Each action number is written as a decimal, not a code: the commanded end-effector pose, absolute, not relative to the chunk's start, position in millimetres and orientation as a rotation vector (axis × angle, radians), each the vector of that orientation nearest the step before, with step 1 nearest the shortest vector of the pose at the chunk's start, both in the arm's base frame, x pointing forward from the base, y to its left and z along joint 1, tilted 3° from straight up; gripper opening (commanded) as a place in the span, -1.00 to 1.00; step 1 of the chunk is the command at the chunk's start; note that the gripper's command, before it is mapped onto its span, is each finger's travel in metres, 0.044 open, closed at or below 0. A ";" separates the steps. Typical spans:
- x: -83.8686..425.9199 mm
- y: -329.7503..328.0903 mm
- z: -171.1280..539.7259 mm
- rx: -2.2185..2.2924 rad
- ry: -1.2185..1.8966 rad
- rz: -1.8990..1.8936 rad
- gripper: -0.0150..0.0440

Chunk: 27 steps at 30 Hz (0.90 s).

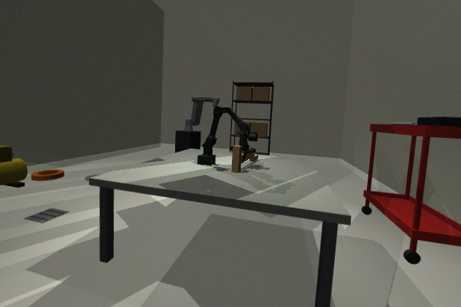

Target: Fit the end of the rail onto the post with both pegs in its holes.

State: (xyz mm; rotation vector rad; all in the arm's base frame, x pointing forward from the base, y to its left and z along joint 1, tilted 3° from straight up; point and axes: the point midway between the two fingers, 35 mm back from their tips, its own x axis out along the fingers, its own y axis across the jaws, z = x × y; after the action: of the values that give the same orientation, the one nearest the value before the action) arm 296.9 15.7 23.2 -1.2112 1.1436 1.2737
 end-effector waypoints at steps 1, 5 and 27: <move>297.4 13.9 24.0 -1.213 1.141 1.274 -0.49; 297.5 12.6 23.8 -1.213 1.141 1.274 -0.49; 298.1 5.9 22.3 -1.213 1.142 1.273 -0.49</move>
State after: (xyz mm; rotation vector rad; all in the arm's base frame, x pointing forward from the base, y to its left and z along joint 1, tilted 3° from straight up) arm 297.3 7.8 21.9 -1.2099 1.1434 1.2755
